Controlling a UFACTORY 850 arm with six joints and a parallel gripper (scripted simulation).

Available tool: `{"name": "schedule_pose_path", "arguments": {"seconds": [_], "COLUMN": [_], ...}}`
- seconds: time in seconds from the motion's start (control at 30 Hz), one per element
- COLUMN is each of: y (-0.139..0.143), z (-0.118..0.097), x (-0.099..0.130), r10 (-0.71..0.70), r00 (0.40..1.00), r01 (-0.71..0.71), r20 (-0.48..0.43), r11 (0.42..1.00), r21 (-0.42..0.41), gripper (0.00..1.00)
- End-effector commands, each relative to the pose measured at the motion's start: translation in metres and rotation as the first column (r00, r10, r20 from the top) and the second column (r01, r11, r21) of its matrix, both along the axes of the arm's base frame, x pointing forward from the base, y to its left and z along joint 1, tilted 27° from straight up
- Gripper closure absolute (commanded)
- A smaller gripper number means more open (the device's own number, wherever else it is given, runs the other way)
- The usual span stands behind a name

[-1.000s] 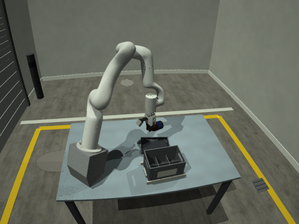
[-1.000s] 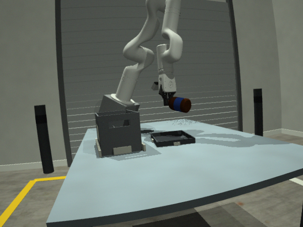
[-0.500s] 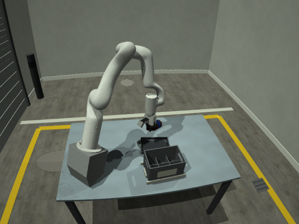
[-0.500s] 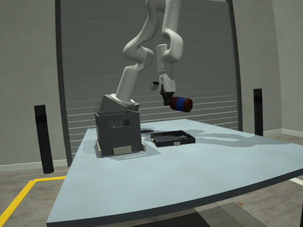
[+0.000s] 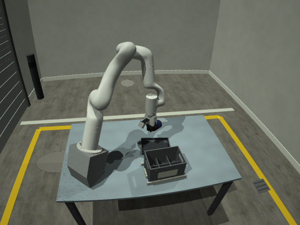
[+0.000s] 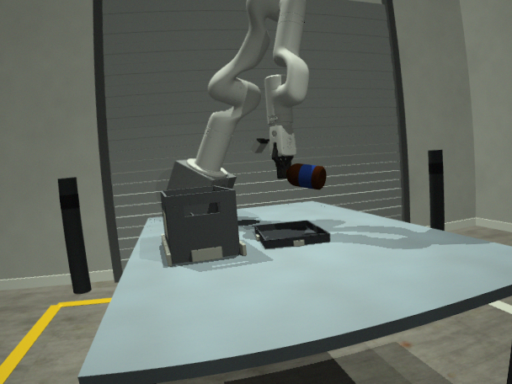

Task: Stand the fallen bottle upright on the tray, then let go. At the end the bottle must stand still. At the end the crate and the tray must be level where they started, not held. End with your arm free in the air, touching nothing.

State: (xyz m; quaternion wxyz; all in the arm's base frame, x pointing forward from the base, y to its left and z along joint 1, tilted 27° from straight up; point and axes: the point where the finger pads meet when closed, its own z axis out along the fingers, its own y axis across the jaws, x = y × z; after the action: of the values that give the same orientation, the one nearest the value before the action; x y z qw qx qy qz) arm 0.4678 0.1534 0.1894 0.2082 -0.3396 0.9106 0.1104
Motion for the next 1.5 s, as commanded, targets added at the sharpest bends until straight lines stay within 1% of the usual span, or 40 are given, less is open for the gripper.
{"name": "schedule_pose_path", "arguments": {"seconds": [0.0, 0.37, 0.6, 0.67, 1.0, 1.47], "y": [0.0000, 0.0000, 0.0000, 0.0000, 0.0000, 0.0000], "z": [0.0006, 0.0006, 0.0006, 0.0006, 0.0006, 0.0006], "x": [0.0006, 0.0006, 0.0006, 0.0006, 0.0006, 0.0006], "r10": [0.000, 0.020, 0.102, 0.102, 0.220, 0.234], "r00": [1.000, 1.000, 0.994, 0.994, 0.972, 0.969], "r01": [0.000, -0.020, -0.101, -0.101, -0.214, -0.226], "r20": [0.002, 0.010, 0.039, 0.039, 0.077, 0.081], "r11": [1.000, 1.000, 0.994, 0.994, 0.973, 0.970], "r21": [0.000, -0.007, -0.037, -0.037, -0.084, -0.089], "gripper": [1.00, 1.00, 1.00, 1.00, 1.00, 1.00]}}
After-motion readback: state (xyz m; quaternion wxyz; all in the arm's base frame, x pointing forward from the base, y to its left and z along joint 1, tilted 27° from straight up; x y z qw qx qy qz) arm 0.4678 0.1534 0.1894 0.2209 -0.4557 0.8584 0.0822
